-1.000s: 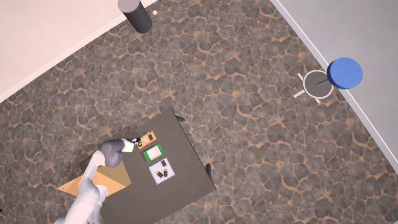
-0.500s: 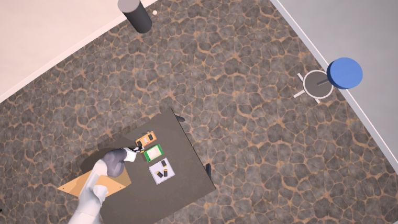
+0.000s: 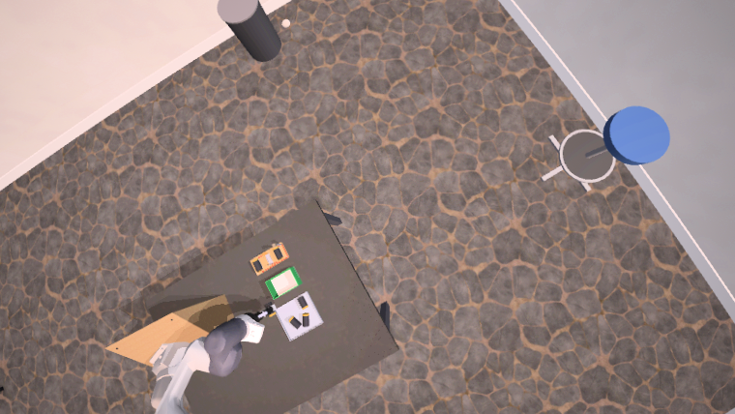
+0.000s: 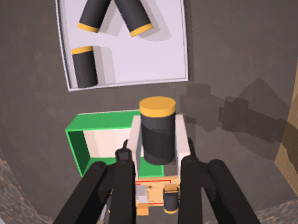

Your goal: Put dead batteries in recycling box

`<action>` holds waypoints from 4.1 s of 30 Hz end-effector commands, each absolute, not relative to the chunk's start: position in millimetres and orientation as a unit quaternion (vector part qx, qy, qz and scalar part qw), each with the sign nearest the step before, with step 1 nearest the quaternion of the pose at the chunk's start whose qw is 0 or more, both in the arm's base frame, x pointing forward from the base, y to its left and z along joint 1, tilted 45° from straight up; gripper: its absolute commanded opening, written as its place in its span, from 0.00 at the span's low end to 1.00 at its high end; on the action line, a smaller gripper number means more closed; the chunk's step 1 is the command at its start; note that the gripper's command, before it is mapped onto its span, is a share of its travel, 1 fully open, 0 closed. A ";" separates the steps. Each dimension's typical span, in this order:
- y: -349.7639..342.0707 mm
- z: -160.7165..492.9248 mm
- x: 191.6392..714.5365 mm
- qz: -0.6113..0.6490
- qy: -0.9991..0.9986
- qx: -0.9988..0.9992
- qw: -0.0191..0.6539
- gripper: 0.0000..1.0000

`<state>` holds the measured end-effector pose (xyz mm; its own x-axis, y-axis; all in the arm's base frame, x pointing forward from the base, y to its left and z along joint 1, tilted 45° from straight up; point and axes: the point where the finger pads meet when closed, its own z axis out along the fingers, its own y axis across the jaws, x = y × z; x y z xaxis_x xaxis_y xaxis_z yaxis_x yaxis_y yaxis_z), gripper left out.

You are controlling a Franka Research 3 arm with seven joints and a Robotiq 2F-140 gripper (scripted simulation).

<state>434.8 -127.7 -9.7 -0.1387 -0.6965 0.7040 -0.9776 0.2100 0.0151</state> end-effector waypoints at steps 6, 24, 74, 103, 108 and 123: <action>-159.9 26.9 421.6 0.234 -0.704 0.601 0.299 0.16; -164.5 31.8 419.4 0.232 -0.700 0.604 0.301 0.16; -213.0 -18.3 409.6 0.232 -0.699 0.606 0.301 0.16; -213.1 -18.3 410.1 0.234 -0.703 0.601 0.300 0.16; -213.5 -18.4 411.9 0.234 -0.703 0.601 0.300 0.16; -213.5 -18.4 411.9 0.234 -0.703 0.601 0.300 0.16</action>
<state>410.4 -214.5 -17.8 -0.0963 -0.7040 0.7036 -0.9851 0.1685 0.0338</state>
